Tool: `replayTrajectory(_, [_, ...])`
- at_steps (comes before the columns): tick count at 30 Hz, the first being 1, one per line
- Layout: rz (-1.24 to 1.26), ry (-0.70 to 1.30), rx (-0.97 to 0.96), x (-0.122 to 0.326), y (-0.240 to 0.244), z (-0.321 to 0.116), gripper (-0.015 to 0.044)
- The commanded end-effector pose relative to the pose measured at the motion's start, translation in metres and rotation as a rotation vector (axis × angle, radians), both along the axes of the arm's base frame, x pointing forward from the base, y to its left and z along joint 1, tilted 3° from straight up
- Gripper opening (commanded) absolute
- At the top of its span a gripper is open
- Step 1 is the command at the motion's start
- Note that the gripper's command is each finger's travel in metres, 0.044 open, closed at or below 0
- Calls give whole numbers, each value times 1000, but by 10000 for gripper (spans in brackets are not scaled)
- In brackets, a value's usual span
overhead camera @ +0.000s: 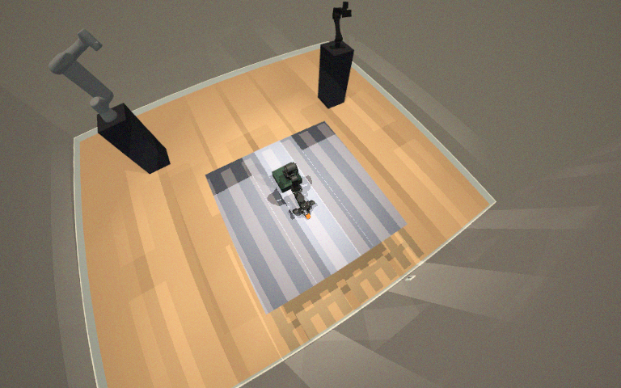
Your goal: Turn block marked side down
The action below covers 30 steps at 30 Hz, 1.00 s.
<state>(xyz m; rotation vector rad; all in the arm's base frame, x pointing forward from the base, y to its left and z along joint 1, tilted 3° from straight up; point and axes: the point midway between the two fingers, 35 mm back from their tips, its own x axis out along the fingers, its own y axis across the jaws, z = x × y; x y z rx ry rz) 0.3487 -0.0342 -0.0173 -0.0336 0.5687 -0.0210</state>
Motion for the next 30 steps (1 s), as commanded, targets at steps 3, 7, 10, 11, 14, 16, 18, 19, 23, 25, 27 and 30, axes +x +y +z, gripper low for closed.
replayTrajectory(3, [7,-46,3,-11,2,-4,0])
replayTrajectory(7, [10,-89,1,-16,2,0,0])
replayTrajectory(10, [10,-101,0,-16,3,1,0])
replayTrajectory(11, [11,-108,0,-17,3,2,0])
replayTrajectory(14, [11,-111,0,-17,3,2,0])
replayTrajectory(16, [11,-111,0,-17,3,2,0])
replayTrajectory(18, [11,-111,0,-17,3,2,0])
replayTrajectory(19, [11,-111,0,-17,3,2,0])
replayTrajectory(23, [11,-111,0,-17,3,2,0])
replayTrajectory(25, [11,-111,0,-17,3,2,0])
replayTrajectory(27, [11,-111,0,-17,3,2,53])
replayTrajectory(30, [11,-111,0,-17,3,2,131])
